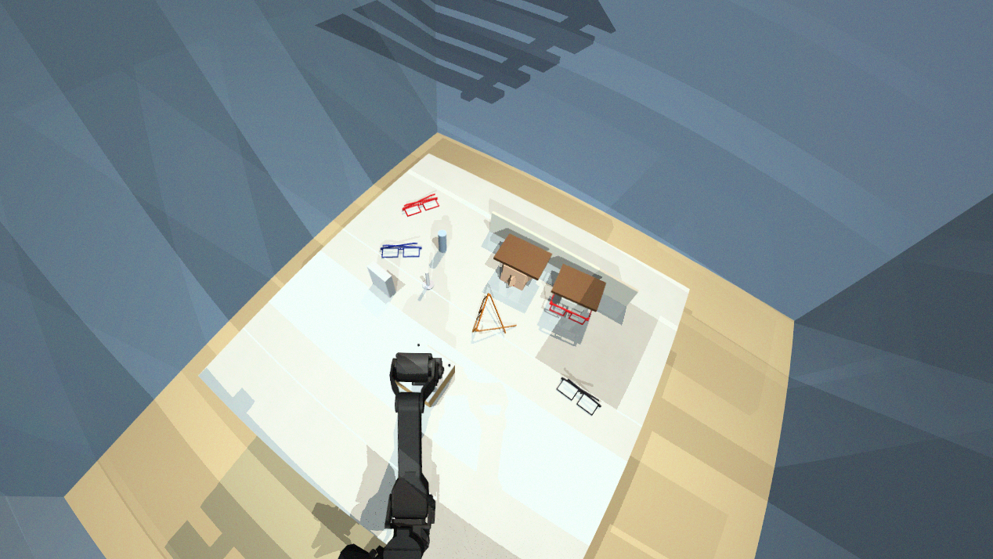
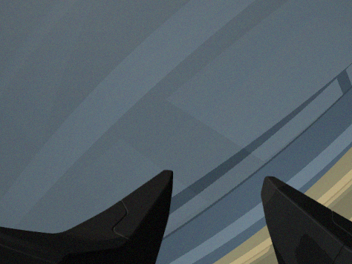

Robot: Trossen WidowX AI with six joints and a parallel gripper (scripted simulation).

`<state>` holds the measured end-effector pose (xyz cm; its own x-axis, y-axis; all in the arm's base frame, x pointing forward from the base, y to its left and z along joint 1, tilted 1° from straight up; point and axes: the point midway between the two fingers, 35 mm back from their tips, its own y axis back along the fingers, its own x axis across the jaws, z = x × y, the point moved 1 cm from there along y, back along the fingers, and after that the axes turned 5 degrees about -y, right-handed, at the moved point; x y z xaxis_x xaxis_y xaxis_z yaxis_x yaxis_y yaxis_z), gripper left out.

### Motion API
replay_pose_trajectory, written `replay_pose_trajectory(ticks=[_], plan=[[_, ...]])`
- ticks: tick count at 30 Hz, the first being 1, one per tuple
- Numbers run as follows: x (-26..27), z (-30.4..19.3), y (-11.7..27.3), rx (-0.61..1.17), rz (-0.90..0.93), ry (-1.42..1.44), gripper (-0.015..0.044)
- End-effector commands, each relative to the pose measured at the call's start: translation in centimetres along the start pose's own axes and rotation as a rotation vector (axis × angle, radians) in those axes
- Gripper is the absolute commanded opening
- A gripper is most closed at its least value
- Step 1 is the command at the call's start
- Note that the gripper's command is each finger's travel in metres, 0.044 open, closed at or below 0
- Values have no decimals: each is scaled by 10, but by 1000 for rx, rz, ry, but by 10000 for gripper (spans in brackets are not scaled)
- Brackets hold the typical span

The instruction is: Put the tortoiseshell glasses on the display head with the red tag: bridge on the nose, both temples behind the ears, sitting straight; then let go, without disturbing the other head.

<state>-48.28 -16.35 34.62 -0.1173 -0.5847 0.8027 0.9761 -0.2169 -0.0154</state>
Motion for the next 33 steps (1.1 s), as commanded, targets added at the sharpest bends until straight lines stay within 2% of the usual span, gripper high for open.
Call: replay_pose_trajectory(ticks=[1, 9, 17, 24, 29, 33], plan=[[20, -49, 40, 160, 63, 113, 200], [44, -139, 142, 475, 223, 353, 200], [45, -201, 266, 764, 434, 603, 200], [26, -231, 381, 984, 658, 837, 200], [8, -232, 441, 1086, 799, 957, 200], [-18, -229, 504, 1184, 955, 1097, 200]])
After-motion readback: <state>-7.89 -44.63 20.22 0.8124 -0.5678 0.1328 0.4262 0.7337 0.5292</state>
